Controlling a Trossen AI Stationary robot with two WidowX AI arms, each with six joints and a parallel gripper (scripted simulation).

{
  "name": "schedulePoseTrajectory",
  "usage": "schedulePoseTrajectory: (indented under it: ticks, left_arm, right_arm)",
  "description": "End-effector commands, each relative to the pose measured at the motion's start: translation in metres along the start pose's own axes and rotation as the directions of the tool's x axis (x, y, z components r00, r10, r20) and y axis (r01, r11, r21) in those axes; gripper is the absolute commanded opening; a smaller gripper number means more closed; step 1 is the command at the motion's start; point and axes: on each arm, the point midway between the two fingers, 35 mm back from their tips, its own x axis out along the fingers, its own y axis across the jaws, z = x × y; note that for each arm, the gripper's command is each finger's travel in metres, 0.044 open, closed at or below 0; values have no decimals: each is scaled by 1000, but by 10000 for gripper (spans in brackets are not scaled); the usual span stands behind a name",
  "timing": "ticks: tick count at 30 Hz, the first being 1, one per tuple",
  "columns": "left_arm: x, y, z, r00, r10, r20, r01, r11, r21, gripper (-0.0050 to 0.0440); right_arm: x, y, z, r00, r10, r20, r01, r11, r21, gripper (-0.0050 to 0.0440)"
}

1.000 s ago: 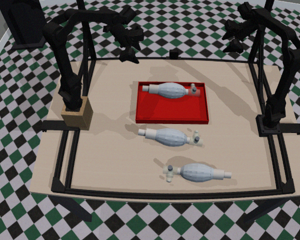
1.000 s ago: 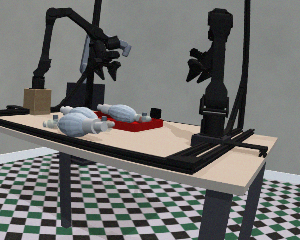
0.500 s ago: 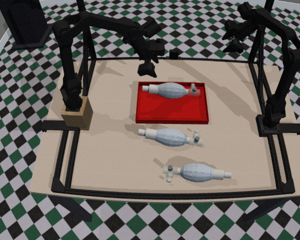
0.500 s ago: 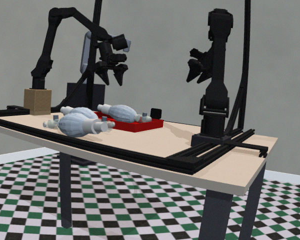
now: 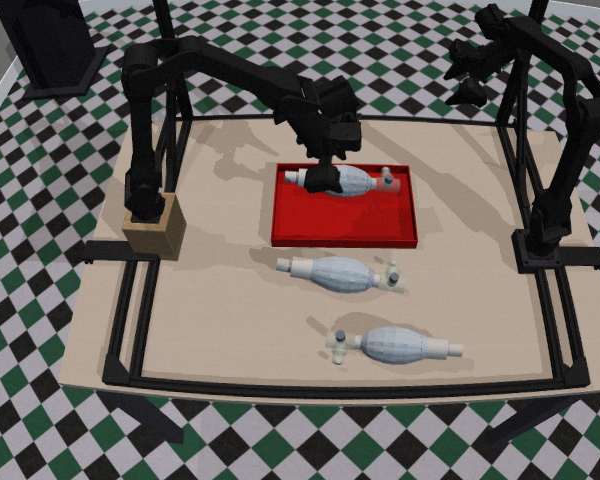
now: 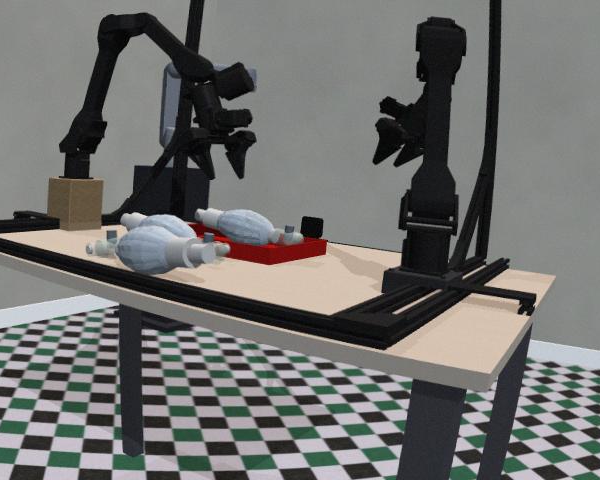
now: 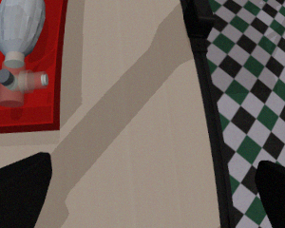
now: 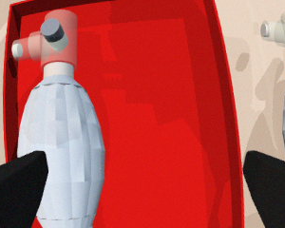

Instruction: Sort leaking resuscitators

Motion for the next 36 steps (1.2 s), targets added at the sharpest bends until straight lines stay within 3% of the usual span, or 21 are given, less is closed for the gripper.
schedulePoseTrajectory:
  ticks: [1, 6, 12, 23, 29, 36]
  left_arm:
    - [0, 0, 0, 1000, 0, 0, 0, 1000, -1, 440]
    - [0, 0, 0, 1000, 0, 0, 0, 1000, -1, 440]
    - [0, 0, 0, 1000, 0, 0, 0, 1000, -1, 440]
    - [-1, 0, 0, 1000, -1, 0, 1, 1000, -1, 440]
    - [-1, 0, 0, 1000, -1, 0, 1, 1000, -1, 440]
    - [0, 0, 0, 1000, 0, -2, 0, 1000, -1, 440]
  right_arm:
    - [16, -46, 18, 1000, -5, 8, 5, 999, 32, 409]
    - [30, -105, 34, 999, 4, 39, -5, 999, 39, 409]
    - [30, -105, 34, 999, 4, 39, -5, 999, 39, 409]
    - [43, -243, 40, 990, -20, 141, 14, 999, 42, 409]
    - [43, -243, 40, 990, -20, 141, 14, 999, 42, 409]
    - [42, -295, 30, 982, -47, 182, 40, 998, 40, 409]
